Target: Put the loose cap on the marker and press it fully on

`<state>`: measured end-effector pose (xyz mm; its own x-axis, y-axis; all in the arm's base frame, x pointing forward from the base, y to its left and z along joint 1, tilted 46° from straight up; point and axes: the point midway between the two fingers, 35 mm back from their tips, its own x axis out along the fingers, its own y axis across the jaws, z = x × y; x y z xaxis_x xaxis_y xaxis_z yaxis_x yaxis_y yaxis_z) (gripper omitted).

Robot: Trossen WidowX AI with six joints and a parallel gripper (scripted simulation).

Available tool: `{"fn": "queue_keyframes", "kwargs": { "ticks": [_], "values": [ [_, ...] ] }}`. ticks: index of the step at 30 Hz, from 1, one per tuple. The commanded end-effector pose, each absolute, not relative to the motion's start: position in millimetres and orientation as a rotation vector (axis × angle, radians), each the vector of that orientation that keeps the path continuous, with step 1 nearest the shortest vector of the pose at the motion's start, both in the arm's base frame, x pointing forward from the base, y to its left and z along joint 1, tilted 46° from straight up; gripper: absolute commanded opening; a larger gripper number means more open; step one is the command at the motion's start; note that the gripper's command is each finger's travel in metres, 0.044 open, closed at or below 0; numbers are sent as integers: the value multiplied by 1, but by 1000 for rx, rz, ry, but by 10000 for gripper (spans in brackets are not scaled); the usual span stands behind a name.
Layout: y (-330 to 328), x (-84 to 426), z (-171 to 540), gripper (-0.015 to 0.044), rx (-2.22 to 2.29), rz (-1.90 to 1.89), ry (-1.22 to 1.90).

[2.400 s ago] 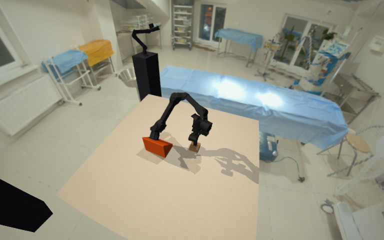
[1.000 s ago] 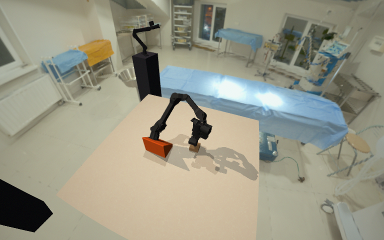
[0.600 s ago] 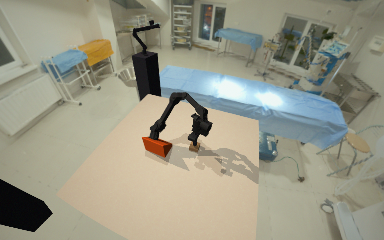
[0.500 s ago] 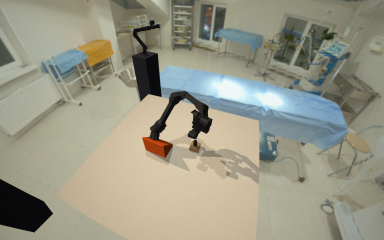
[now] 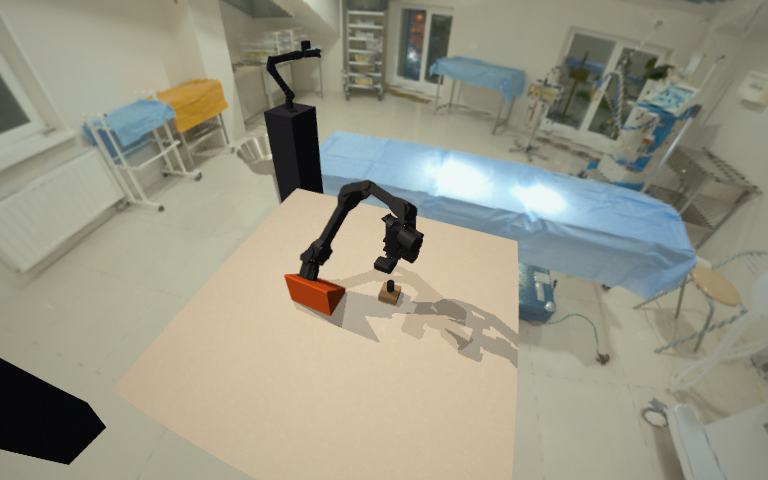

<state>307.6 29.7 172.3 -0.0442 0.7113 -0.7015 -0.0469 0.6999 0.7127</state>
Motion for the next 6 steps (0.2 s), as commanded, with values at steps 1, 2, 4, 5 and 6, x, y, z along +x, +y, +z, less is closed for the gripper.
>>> {"fn": "queue_keyframes", "kwargs": {
  "ticks": [1, 2, 4, 5, 6],
  "values": [
    [28, 307, 172, 341, 567, 671, 1504],
    [28, 307, 172, 368, 567, 671, 1504],
    [28, 307, 172, 420, 567, 671, 1504],
    [28, 307, 172, 440, 567, 671, 1504],
    [28, 307, 172, 440, 567, 671, 1504]
  ]
}}
